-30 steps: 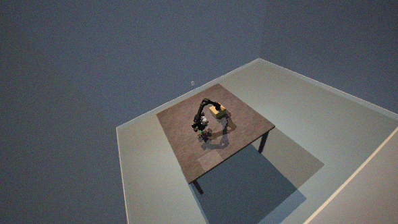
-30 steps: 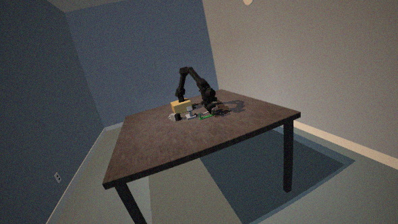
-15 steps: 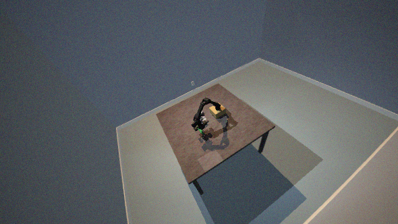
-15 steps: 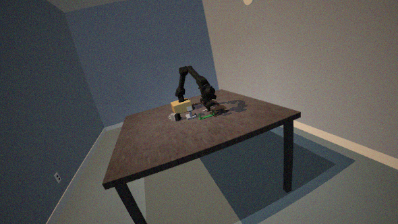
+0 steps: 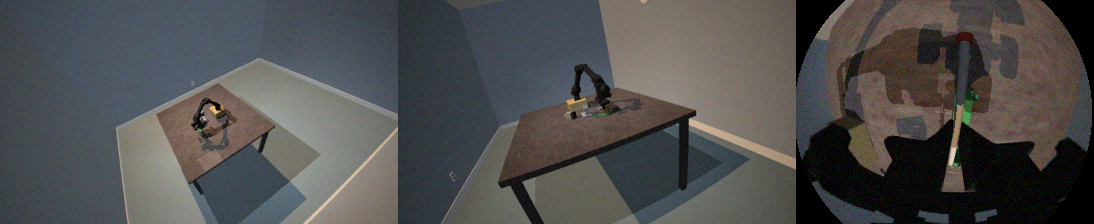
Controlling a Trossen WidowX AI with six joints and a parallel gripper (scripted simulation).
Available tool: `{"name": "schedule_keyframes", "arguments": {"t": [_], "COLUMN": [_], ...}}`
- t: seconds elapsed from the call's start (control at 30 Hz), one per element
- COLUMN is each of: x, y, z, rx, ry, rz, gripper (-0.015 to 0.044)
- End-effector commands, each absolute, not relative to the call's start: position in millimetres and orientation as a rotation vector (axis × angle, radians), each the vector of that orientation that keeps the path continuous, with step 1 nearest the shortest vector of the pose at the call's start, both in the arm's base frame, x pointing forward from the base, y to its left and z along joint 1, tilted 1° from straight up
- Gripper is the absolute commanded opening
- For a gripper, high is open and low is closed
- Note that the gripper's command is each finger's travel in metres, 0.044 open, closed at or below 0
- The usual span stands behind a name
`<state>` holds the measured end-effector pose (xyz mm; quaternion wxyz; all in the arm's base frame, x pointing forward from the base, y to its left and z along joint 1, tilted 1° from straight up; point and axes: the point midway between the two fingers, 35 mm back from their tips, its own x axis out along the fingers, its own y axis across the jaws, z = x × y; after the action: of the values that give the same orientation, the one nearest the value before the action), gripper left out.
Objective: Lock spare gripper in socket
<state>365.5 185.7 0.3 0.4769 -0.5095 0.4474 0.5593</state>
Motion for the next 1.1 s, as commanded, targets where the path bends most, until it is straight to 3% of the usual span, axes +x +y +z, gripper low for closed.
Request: {"name": "schedule_keyframes", "arguments": {"t": [0.0,0.47,1.07], "x": [371,384,385], "y": [175,138,137], "z": [4,15,-8], "rx": [-1.244,-1.251,-1.250], "ry": [1.091,1.091,1.089], "rz": [1.362,1.363,1.364], "gripper": [0.0000,0.0000,0.0000]}}
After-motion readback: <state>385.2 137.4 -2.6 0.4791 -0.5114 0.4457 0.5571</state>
